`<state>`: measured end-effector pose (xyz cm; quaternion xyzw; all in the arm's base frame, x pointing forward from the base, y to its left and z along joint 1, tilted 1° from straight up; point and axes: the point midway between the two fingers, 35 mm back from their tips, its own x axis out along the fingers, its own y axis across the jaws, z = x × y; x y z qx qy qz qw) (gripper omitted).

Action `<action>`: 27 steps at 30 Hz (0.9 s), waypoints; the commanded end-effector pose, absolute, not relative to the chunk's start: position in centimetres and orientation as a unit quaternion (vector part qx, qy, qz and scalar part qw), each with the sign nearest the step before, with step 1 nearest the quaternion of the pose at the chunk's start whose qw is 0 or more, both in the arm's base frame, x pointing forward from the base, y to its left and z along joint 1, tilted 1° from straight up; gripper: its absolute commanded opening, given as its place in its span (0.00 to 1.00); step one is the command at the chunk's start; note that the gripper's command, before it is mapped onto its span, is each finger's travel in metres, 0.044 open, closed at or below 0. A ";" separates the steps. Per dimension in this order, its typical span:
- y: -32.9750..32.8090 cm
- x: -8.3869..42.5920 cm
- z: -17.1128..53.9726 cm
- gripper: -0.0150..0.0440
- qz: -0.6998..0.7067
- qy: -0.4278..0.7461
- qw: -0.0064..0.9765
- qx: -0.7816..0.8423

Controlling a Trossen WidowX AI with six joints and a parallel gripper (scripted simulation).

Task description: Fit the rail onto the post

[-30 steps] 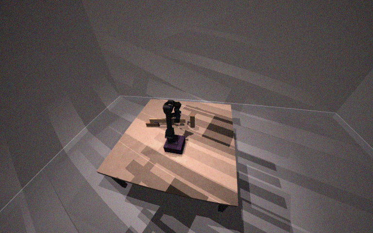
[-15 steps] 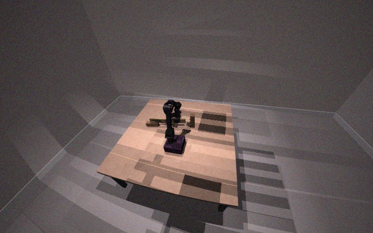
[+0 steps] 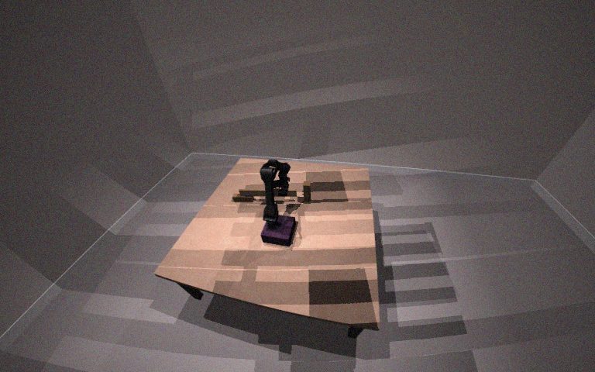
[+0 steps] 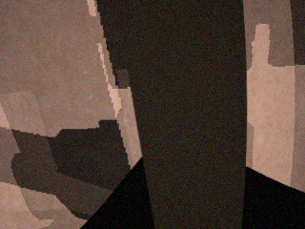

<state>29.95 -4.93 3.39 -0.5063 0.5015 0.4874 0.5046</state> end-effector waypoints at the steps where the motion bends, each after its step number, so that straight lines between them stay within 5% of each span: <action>1: -5.1 30.1 3.6 0.25 0.487 0.500 0.504 -0.509; 27: -5.9 30.3 3.6 0.25 0.487 0.500 0.504 -0.509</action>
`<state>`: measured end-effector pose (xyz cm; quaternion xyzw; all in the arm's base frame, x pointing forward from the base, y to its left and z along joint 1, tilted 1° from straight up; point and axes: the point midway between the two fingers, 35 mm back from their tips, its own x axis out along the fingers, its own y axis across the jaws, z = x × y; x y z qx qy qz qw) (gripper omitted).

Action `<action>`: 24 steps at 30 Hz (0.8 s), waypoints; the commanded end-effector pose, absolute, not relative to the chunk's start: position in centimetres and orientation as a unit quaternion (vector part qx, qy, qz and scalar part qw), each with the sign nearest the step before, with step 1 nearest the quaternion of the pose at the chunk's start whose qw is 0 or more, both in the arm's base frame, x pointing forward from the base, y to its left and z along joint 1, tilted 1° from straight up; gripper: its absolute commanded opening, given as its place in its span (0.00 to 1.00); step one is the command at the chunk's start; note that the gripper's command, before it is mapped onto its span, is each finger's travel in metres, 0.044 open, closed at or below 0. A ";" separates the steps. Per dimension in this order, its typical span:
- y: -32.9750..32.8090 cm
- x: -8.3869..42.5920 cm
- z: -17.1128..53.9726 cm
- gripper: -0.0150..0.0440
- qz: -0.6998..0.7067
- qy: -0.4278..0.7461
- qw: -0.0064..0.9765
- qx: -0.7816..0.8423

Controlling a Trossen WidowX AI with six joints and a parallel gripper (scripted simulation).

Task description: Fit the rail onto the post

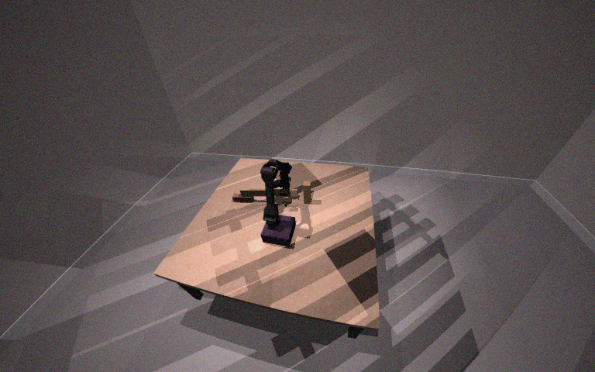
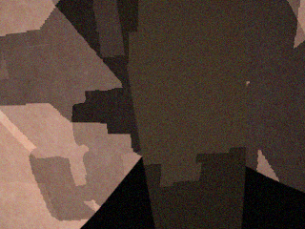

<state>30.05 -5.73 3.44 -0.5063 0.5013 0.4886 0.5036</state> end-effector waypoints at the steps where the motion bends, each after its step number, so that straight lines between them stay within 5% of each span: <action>1: -5.9 30.3 3.6 0.25 0.487 0.500 0.504 -0.509; 24: -6.7 30.3 3.7 0.25 0.486 0.500 0.504 -0.509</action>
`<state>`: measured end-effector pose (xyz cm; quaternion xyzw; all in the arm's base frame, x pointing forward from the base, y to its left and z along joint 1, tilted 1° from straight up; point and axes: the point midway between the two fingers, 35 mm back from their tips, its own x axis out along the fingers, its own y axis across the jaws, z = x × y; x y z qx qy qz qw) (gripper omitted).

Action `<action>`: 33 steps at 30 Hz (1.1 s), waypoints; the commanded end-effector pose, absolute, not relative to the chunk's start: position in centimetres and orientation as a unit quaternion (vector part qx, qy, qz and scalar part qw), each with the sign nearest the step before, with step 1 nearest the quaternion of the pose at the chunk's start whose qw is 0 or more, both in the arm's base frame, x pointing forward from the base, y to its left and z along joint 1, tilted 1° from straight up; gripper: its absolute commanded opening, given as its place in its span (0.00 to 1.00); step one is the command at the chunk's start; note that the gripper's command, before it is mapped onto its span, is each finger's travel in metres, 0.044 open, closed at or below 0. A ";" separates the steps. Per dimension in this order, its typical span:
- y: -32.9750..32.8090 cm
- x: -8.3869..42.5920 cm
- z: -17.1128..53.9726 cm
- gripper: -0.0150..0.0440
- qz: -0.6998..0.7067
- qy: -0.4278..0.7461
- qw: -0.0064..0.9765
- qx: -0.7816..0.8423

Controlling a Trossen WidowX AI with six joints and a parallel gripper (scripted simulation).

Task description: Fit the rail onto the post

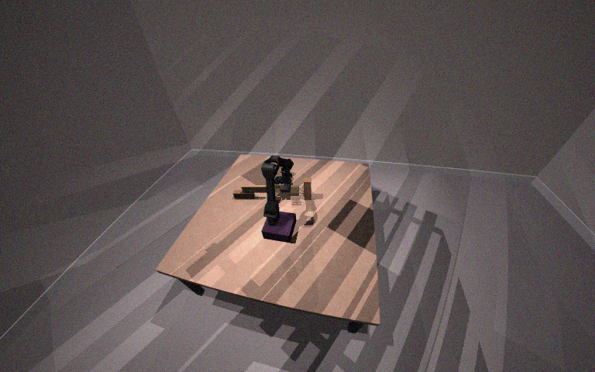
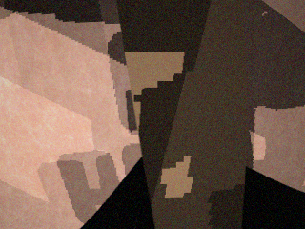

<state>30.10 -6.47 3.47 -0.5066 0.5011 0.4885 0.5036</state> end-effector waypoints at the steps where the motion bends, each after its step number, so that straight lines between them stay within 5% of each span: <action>1: -6.7 30.3 3.7 0.25 0.486 0.500 0.504 -0.509; 33: -7.7 30.2 3.7 0.25 0.486 0.500 0.504 -0.509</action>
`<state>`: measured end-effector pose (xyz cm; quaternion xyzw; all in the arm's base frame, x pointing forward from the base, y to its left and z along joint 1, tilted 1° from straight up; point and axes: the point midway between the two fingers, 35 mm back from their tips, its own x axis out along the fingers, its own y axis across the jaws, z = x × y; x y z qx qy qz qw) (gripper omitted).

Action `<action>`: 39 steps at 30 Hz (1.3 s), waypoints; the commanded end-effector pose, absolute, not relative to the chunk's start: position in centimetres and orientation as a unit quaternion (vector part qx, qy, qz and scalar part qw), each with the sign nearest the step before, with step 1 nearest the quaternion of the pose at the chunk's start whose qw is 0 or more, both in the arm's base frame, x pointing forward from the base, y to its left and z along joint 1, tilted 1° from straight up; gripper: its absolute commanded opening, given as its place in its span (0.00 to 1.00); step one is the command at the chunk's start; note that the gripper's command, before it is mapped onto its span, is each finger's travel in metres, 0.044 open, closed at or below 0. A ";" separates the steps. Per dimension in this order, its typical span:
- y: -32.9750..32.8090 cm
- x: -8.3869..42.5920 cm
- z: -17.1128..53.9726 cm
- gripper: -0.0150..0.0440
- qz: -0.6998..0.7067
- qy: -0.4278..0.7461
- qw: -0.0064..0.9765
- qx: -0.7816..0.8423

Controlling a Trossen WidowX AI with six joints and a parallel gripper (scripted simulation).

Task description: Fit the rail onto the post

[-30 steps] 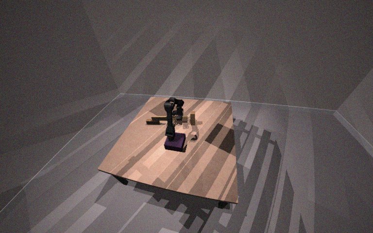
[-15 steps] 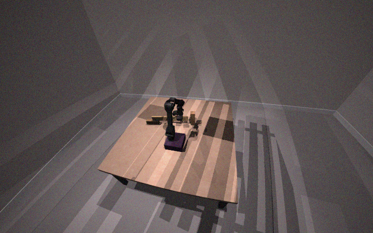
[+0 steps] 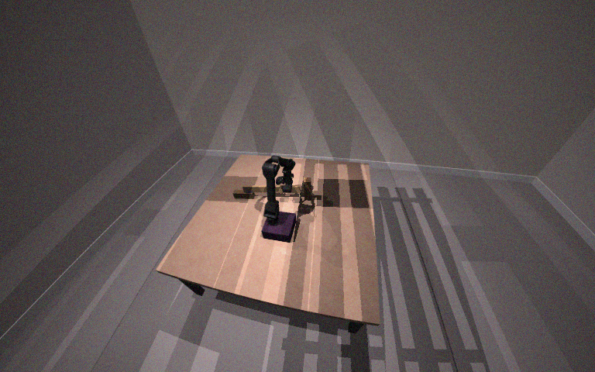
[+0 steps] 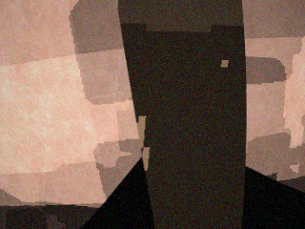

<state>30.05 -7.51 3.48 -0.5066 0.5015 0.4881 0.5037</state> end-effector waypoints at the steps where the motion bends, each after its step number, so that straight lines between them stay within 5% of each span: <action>1: -7.7 30.2 3.7 0.25 0.486 0.500 0.504 -0.509; 39: -8.9 30.2 3.7 0.25 0.486 0.500 0.504 -0.510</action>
